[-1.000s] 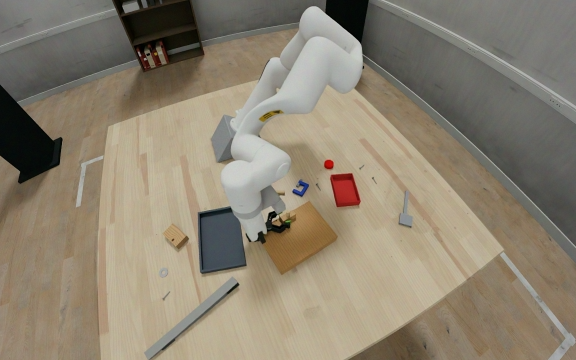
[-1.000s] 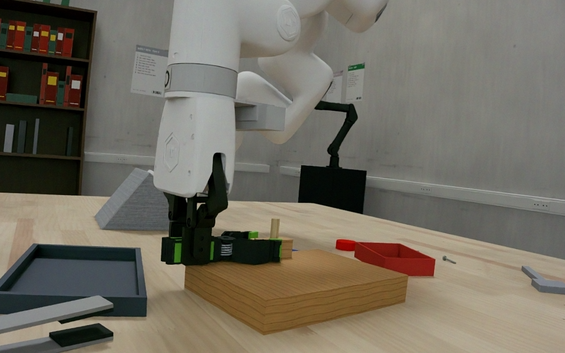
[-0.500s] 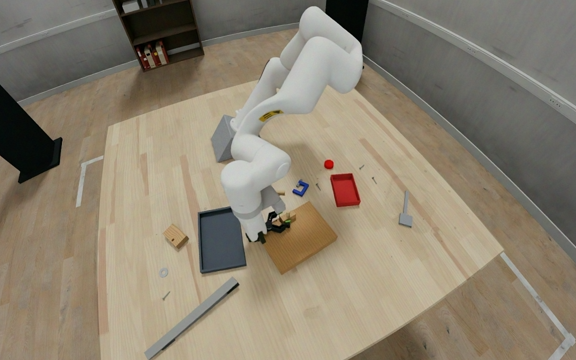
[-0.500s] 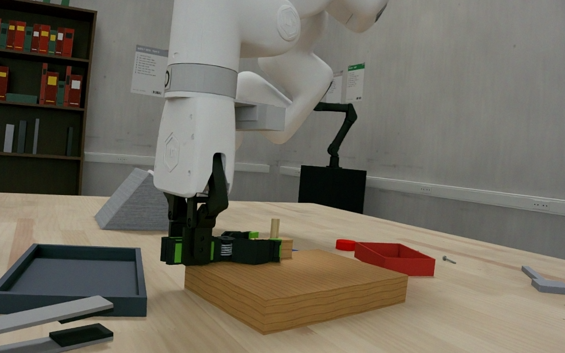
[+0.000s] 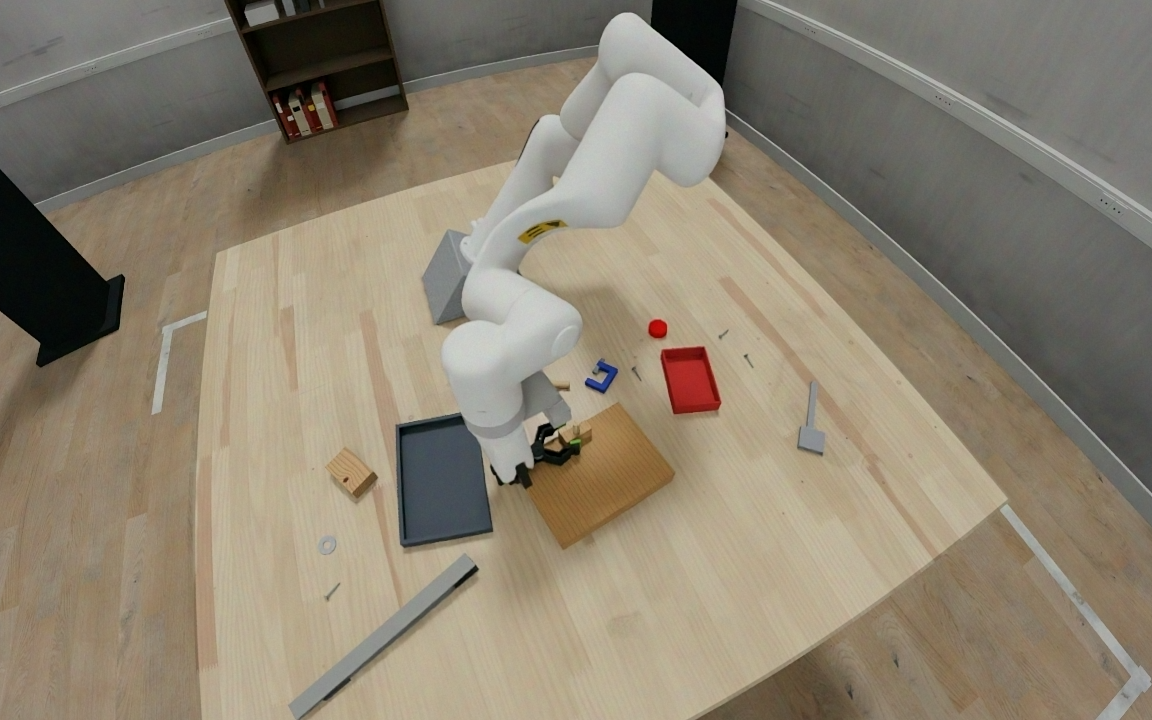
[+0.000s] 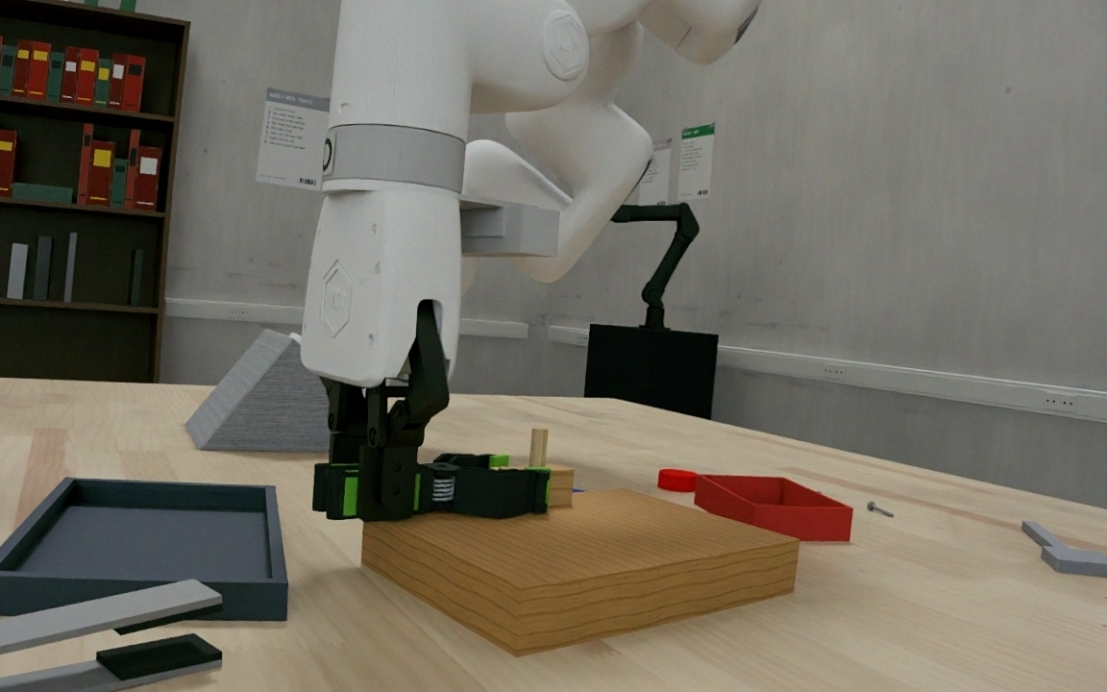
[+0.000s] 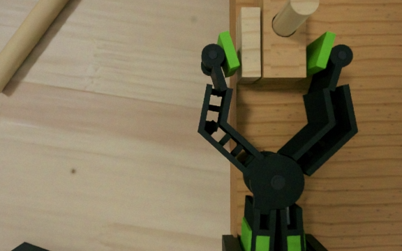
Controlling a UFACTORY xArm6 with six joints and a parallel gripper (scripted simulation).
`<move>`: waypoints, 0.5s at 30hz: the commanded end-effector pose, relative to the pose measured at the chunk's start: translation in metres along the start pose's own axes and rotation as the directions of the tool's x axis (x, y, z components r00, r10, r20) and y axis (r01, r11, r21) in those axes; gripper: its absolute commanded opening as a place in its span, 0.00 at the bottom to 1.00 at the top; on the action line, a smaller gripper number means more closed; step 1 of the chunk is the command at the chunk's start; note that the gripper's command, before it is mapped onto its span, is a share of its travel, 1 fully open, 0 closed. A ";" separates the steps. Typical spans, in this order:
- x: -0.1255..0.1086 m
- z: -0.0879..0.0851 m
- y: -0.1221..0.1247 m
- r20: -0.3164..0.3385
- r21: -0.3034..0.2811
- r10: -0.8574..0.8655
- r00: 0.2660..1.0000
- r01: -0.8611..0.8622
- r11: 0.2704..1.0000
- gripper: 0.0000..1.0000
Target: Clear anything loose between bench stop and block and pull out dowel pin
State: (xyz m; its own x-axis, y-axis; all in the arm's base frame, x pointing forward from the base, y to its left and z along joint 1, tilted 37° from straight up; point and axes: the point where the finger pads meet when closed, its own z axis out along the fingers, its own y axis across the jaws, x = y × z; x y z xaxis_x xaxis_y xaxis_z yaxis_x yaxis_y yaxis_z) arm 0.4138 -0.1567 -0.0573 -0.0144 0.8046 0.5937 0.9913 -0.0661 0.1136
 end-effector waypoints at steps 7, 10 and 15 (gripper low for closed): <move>-0.001 -0.002 0.001 0.003 -0.003 -0.001 1.000 0.001 1.000 0.35; -0.001 -0.002 0.001 0.003 -0.003 -0.001 1.000 0.001 1.000 0.35; -0.001 -0.002 0.001 0.003 -0.003 -0.001 1.000 0.001 1.000 0.37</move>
State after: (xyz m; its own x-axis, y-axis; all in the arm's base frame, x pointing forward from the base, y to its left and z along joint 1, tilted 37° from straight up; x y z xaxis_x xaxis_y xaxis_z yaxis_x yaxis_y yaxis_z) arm 0.4138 -0.1567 -0.0573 -0.0144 0.8046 0.5937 0.9913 -0.0661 0.1136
